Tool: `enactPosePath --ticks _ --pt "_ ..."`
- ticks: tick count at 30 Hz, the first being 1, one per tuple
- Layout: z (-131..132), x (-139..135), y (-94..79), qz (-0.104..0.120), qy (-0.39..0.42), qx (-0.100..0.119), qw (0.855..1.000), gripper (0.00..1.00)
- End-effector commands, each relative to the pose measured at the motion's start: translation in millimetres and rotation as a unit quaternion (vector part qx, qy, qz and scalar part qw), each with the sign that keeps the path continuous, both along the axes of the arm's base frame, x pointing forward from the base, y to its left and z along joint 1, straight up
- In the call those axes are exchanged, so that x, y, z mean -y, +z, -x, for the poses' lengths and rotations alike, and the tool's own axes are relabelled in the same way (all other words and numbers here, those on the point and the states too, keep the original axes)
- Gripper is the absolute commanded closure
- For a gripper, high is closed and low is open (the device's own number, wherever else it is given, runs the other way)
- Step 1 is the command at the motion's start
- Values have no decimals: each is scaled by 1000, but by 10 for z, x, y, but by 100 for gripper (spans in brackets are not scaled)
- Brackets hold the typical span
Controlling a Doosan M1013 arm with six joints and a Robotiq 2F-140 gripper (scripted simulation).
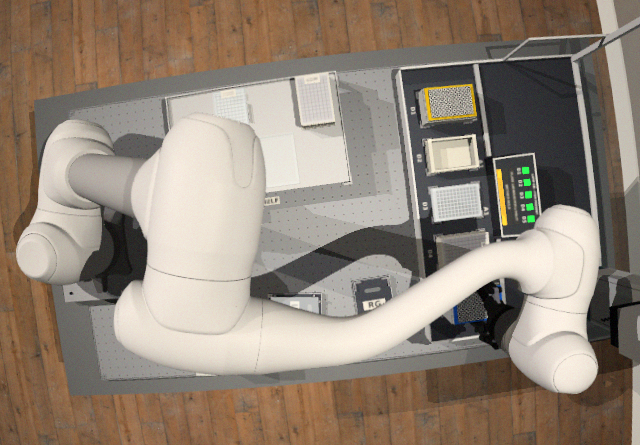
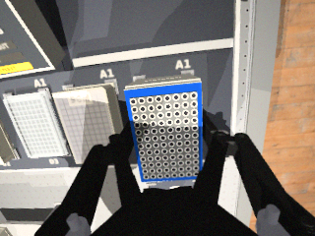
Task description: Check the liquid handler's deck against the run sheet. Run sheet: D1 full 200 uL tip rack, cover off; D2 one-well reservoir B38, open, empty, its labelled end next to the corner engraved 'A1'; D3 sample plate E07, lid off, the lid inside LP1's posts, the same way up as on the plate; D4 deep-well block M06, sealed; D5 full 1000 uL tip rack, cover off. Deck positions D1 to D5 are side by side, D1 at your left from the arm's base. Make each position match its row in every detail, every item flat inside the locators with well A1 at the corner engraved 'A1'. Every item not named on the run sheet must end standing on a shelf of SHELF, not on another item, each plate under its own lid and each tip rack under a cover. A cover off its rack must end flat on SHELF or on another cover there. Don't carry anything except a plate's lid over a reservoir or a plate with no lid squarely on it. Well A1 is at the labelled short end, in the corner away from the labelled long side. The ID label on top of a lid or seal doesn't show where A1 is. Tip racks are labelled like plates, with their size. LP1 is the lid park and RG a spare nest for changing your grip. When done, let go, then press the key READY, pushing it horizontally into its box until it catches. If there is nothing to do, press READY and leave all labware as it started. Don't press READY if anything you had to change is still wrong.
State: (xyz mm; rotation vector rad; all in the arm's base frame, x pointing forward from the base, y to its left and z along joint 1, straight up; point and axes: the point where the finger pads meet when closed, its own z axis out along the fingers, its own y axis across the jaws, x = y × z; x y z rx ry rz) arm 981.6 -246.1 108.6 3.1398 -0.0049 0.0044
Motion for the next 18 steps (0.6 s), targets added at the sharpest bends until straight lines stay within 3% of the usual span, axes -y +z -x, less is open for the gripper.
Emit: enactPosePath --ticks 1,18 --pt "-4 0 18 0 0 1 1000 34" --pt "-2 -1 268 0 0 1 1000 34"
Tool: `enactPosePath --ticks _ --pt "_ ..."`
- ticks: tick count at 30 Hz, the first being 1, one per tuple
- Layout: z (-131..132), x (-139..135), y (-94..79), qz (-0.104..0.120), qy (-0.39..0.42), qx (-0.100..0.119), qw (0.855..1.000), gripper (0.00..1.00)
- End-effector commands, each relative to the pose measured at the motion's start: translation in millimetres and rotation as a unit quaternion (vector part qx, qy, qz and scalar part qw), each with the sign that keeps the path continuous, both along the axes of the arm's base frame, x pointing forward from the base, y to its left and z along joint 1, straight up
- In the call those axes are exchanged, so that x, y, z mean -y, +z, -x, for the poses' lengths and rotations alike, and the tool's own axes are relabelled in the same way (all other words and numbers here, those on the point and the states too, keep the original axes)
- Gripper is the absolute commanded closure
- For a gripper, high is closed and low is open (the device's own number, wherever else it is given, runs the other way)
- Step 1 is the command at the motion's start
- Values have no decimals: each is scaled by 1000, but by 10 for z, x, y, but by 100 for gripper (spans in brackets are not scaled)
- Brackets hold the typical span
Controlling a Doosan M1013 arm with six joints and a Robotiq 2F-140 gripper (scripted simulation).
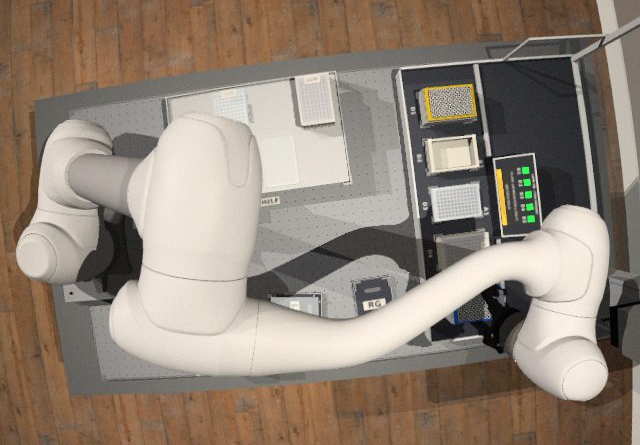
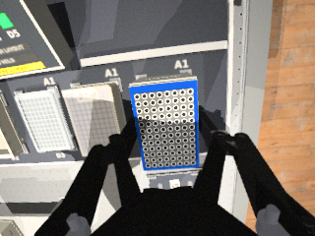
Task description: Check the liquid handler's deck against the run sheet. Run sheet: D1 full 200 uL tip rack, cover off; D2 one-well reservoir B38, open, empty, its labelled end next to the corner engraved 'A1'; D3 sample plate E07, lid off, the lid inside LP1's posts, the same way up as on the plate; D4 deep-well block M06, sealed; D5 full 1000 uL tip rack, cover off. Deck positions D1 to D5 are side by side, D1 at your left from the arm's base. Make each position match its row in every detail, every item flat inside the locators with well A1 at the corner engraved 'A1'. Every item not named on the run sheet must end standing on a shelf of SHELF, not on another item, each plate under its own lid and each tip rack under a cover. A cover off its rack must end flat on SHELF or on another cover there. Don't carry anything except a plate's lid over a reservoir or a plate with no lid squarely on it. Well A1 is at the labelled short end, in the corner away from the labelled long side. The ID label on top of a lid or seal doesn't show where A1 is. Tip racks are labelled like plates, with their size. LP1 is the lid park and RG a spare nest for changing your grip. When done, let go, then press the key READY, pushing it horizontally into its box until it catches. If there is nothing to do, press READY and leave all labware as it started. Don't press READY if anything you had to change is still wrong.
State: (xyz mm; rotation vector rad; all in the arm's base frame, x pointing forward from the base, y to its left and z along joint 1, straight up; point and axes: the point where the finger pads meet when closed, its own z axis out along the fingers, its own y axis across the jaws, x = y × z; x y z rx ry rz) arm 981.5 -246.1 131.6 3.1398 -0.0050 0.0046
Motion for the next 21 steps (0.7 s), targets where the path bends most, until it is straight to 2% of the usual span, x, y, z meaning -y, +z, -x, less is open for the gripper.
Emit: enactPosePath --ticks 1,21 --pt "-3 0 38 0 0 1 1000 34" --pt "-2 -1 321 0 0 1 1000 34"
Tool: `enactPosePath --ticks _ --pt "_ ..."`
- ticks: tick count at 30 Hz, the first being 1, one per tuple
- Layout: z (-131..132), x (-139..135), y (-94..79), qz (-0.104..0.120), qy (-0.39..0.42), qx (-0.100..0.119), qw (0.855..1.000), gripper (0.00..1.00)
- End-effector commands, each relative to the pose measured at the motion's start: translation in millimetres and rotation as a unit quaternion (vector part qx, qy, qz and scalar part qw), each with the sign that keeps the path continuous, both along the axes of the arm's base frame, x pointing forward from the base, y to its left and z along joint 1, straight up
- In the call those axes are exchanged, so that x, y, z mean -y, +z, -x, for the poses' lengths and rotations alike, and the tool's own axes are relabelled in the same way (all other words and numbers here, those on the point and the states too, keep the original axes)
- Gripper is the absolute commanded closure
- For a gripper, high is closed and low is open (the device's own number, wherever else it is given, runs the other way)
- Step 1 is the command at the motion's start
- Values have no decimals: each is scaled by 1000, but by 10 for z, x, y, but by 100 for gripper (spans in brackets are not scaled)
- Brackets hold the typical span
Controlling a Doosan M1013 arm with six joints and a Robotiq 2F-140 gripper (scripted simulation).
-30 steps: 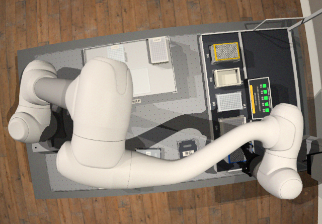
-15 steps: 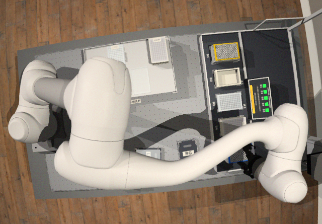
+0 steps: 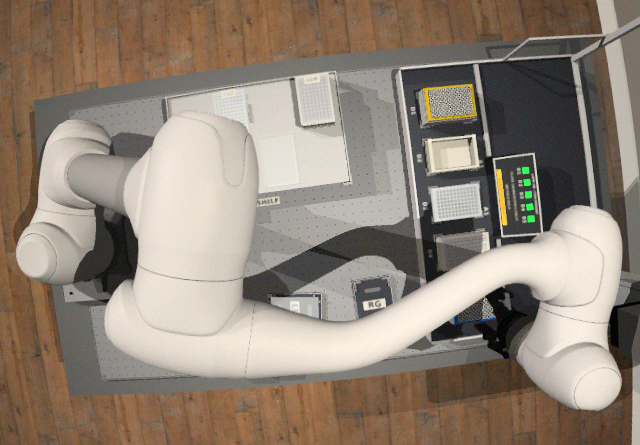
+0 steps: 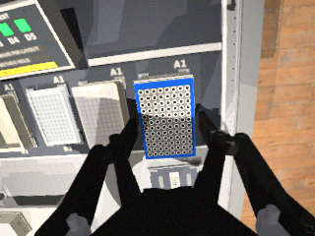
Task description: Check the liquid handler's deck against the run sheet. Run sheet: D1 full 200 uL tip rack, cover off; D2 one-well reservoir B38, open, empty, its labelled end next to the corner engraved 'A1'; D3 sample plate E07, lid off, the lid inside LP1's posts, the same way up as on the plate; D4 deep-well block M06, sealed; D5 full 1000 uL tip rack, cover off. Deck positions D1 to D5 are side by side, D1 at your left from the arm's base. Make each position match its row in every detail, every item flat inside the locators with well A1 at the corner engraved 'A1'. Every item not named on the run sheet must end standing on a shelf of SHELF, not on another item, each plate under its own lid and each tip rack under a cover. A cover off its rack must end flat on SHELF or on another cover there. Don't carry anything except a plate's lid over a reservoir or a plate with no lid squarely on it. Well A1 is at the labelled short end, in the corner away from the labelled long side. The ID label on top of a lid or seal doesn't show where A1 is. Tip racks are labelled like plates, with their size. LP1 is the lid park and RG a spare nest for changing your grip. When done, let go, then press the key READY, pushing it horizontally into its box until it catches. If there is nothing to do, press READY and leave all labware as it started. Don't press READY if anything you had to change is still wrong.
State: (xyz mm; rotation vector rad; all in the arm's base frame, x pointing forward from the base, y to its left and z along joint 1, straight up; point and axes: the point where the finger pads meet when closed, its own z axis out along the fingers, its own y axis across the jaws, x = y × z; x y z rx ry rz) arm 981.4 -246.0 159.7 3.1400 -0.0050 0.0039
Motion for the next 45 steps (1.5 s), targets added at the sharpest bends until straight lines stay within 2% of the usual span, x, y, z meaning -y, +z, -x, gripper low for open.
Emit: enactPosePath --ticks 1,45 --pt "-4 0 56 0 0 1 1000 34" --pt "-1 -2 723 0 0 1 1000 34"
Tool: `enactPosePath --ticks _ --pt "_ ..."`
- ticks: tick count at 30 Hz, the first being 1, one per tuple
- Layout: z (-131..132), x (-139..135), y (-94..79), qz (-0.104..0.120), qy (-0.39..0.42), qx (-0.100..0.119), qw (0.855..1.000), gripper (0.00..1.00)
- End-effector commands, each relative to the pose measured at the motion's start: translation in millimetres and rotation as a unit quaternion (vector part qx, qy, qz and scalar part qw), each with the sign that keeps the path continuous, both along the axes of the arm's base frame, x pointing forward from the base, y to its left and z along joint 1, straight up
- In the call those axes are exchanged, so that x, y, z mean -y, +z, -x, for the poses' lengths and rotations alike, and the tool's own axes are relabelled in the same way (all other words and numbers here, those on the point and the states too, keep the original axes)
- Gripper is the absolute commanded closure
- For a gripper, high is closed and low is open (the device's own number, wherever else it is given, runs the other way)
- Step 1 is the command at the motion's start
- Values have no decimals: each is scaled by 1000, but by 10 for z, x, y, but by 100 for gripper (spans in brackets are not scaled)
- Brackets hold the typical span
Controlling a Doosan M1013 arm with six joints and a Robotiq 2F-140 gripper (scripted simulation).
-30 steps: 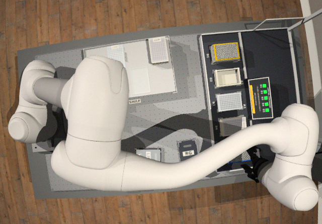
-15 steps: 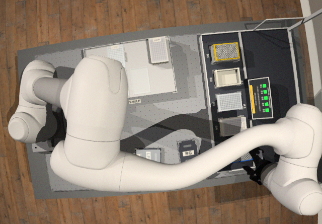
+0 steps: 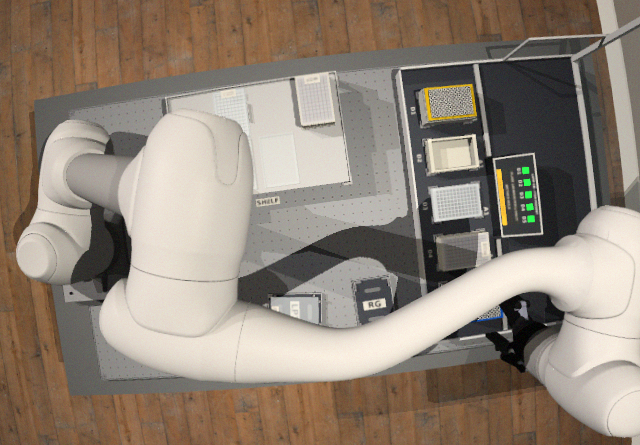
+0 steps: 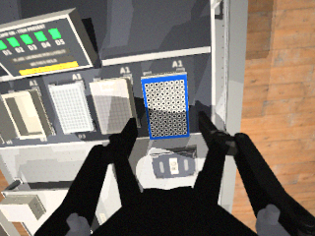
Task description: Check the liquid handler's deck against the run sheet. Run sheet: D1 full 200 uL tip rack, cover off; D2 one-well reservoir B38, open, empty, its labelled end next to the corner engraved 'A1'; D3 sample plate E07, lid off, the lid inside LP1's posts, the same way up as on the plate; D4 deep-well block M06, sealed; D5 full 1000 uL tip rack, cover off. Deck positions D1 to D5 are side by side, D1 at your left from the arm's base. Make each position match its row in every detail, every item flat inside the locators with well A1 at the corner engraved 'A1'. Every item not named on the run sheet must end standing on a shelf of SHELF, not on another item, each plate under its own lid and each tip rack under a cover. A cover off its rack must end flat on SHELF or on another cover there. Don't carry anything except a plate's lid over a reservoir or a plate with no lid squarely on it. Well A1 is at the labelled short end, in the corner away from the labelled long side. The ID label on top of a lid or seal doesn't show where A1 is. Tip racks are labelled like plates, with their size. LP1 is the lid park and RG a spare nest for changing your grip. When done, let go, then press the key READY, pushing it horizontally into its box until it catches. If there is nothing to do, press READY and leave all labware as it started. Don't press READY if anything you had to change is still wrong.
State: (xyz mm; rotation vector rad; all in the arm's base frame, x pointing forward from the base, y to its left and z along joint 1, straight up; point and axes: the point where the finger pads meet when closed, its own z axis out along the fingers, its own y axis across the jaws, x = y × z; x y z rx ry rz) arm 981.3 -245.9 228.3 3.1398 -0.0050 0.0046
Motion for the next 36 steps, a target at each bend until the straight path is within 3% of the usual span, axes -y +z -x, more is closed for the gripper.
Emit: enactPosePath --ticks 1,36 --pt "-2 -1 55 0 0 1 1000 34" --pt "1 -2 571 0 0 1 1000 34"
